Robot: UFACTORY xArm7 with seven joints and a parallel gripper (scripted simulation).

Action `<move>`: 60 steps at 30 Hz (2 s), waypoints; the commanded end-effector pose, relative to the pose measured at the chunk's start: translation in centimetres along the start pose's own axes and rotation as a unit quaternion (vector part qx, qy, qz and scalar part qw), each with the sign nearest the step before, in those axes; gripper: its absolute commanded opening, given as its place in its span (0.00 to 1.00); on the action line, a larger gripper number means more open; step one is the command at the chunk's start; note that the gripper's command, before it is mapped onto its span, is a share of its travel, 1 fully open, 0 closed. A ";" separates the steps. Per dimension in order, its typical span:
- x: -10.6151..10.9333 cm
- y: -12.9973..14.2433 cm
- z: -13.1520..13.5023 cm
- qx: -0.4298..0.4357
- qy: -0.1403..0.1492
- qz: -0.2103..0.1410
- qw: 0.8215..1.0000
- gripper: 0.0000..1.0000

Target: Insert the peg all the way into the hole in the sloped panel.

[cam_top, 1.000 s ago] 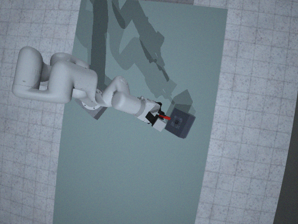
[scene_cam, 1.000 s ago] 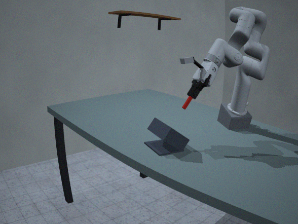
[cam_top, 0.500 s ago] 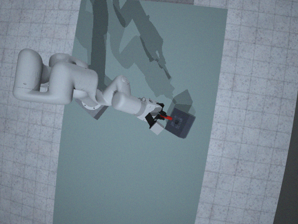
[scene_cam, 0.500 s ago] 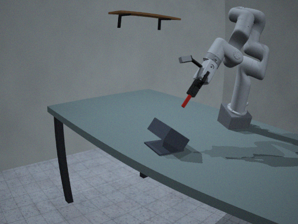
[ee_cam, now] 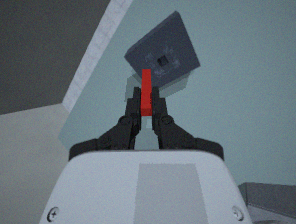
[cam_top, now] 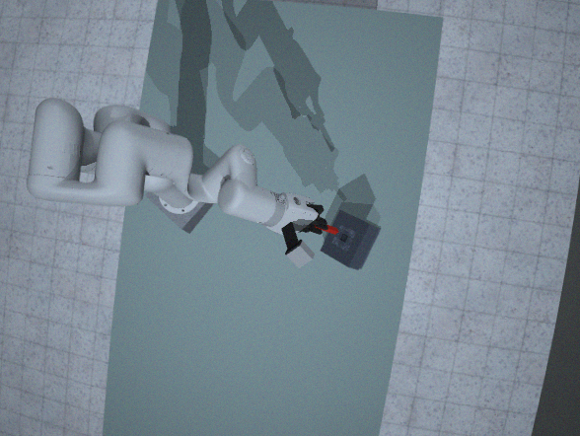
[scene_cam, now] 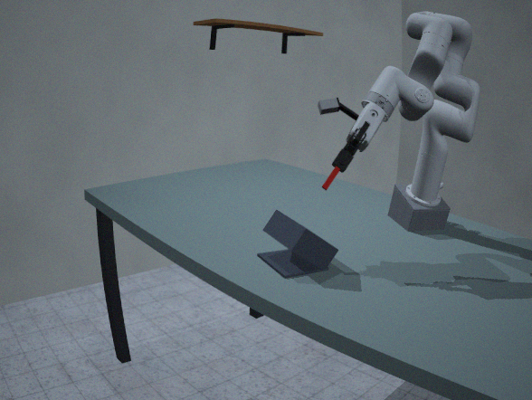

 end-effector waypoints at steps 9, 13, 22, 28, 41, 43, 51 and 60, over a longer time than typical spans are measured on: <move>0.0 -0.4 -0.5 -0.086 -0.006 0.003 0.996 0.00; -0.1 -0.5 -0.6 -0.120 -0.006 0.004 0.993 0.00; -0.2 -0.7 -0.8 -0.180 -0.004 0.004 0.984 0.00; -0.4 -0.8 -0.8 -0.230 -0.001 0.003 0.973 0.00; -0.8 -0.8 -0.6 -0.321 0.010 0.002 0.947 0.00; -1.0 -0.7 -0.6 -0.337 0.013 0.002 0.941 0.00; -1.4 -0.6 -0.3 -0.382 0.021 0.002 0.924 0.00; -1.7 -0.4 -0.1 -0.408 0.027 0.003 0.913 0.00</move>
Point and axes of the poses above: the point where the finger pads meet when closed, its own x axis back along the fingers, its own z axis across the jaws, y = z × x, the point moved 3 cm from there along x, back along the fingers, and after that the axes turned 10 degrees about -x, right-handed, at the moved point
